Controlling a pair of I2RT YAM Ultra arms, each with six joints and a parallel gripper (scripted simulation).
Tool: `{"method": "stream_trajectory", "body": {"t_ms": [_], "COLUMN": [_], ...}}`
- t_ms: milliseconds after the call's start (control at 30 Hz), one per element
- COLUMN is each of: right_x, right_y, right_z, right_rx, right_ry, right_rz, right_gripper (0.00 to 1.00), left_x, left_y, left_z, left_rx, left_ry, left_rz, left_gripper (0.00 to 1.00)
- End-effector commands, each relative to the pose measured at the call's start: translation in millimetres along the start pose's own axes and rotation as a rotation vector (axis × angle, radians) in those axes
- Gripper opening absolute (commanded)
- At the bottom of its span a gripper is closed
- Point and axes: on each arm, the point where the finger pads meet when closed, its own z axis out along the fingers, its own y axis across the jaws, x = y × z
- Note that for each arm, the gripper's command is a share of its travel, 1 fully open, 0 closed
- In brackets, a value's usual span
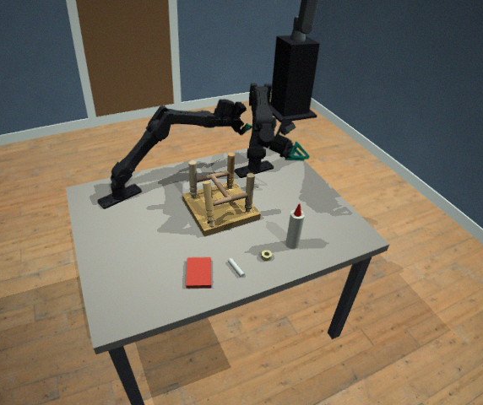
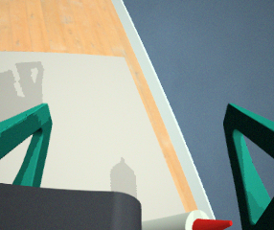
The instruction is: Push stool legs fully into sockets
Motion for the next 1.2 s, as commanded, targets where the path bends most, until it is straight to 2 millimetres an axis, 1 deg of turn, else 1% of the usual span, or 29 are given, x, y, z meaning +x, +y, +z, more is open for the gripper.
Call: {"method": "stream_trajectory", "body": {"t_ms": [0, 533, 567, 600, 1133, 1167], "right_x": [-9.6, -9.6, -11.1, -11.1, -11.1, -11.1], "right_y": [4.6, 4.6, 5.5, 5.5, 5.5, 5.5], "right_z": [-3.7, -3.7, -4.9, -4.9, -4.9, -4.9], "right_rx": [-0.008, -0.008, -0.007, -0.007, -0.007, -0.007], "right_ry": [-0.019, -0.019, -0.017, -0.017, -0.017, -0.017], "right_rz": [-0.005, -0.005, -0.007, -0.007, -0.007, -0.007], "right_gripper": [1.00, 1.00, 1.00, 1.00, 1.00, 0.69], "left_x": [-2.9, -2.9, -8.6, -8.6, -8.6, -8.6], "left_y": [-2.0, -2.0, -1.7, -1.7, -1.7, -1.7], "left_z": [-1.1, -1.1, -2.3, -2.3, -2.3, -2.3], "left_rx": [0.005, 0.005, 0.003, 0.003, 0.003, 0.003], "left_ry": [-0.002, -0.002, -0.018, -0.018, -0.018, -0.018], "left_rz": [-0.011, -0.011, -0.004, -0.004, -0.004, -0.004], "left_gripper": [1.00, 1.00, 1.00, 0.69, 0.69, 0.69]}}
